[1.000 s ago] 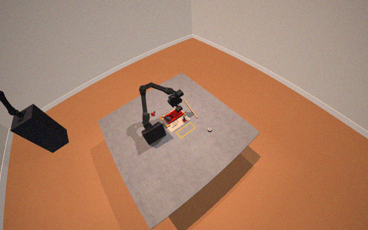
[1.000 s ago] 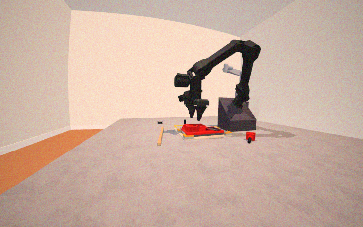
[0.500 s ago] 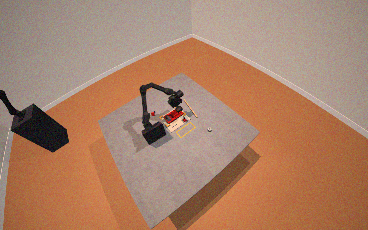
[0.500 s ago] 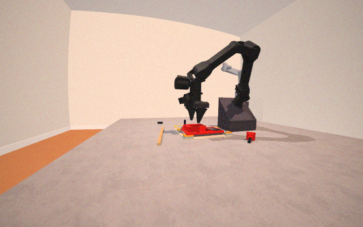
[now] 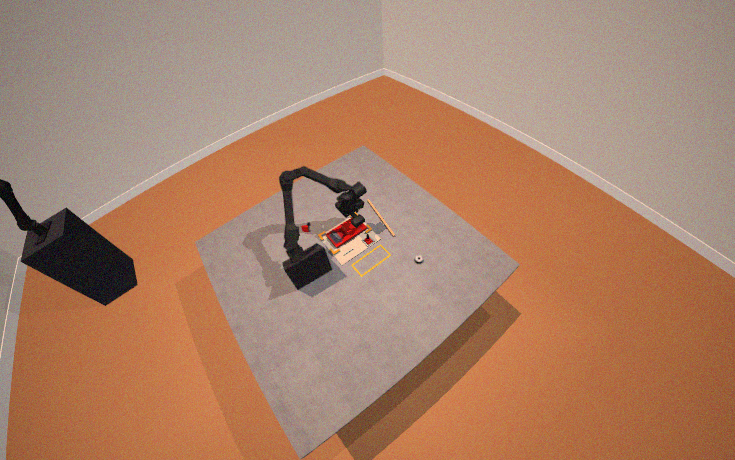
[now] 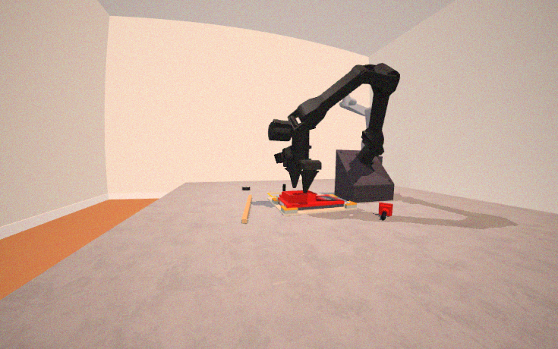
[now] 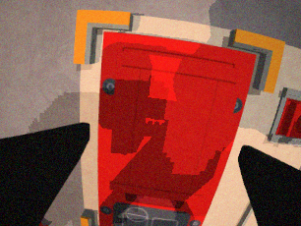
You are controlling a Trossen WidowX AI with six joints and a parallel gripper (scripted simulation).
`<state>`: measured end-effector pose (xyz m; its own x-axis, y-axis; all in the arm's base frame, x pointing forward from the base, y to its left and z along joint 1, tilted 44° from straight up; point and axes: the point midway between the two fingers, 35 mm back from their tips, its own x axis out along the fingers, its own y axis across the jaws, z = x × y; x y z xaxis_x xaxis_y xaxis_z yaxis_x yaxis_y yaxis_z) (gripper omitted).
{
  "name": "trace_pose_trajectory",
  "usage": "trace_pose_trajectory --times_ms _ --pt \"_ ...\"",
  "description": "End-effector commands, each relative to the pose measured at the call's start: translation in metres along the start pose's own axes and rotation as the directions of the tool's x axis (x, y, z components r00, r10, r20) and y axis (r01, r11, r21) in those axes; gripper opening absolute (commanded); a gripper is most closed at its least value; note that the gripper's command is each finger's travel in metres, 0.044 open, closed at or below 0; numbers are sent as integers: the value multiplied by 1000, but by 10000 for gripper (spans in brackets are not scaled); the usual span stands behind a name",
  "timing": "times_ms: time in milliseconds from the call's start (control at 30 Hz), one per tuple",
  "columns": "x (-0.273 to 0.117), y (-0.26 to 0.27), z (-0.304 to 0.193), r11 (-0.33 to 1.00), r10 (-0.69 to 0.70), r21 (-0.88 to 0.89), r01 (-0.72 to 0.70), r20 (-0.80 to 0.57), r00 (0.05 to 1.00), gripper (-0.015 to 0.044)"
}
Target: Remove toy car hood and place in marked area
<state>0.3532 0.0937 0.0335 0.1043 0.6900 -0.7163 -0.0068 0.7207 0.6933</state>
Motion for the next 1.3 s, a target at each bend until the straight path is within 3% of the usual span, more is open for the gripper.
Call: trace_pose_trajectory --times_ms 0,1267 --pt "5 -2 -2 1000 1 9 -1 -9 1000 440" --pt "21 -2 -2 1000 1 9 -1 -9 1000 440"
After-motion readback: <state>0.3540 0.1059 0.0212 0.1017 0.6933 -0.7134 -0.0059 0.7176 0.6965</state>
